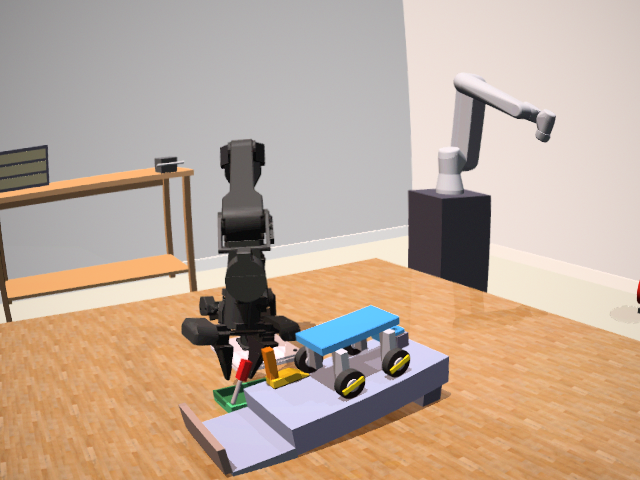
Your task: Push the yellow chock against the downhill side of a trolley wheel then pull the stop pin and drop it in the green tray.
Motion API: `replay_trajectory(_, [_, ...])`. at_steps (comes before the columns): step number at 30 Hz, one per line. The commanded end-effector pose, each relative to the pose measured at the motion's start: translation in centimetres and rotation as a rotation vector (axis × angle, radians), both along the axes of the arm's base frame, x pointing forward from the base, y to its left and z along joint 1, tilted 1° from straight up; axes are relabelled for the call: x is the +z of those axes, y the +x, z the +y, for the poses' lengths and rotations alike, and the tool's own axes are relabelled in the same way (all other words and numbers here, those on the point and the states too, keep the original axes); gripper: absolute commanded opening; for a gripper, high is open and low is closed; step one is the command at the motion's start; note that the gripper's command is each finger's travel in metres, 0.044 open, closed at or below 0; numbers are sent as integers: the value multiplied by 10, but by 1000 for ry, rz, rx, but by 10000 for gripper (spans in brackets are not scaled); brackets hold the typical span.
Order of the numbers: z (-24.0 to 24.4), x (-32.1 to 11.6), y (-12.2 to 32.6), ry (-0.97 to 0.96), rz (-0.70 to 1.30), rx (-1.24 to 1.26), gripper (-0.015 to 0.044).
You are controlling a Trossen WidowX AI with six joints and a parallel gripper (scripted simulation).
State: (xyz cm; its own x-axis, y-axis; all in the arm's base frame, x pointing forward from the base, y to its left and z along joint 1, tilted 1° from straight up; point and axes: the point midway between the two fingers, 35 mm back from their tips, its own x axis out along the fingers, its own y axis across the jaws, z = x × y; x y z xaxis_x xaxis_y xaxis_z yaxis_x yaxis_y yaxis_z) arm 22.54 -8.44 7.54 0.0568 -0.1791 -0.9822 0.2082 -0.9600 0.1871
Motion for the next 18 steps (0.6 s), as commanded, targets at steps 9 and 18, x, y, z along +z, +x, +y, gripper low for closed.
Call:
replay_trajectory(9, [7, -3, -1, -4, 1, -6, 190])
replay_trajectory(18, [12, -6, -2, -3, 1, -6, 190])
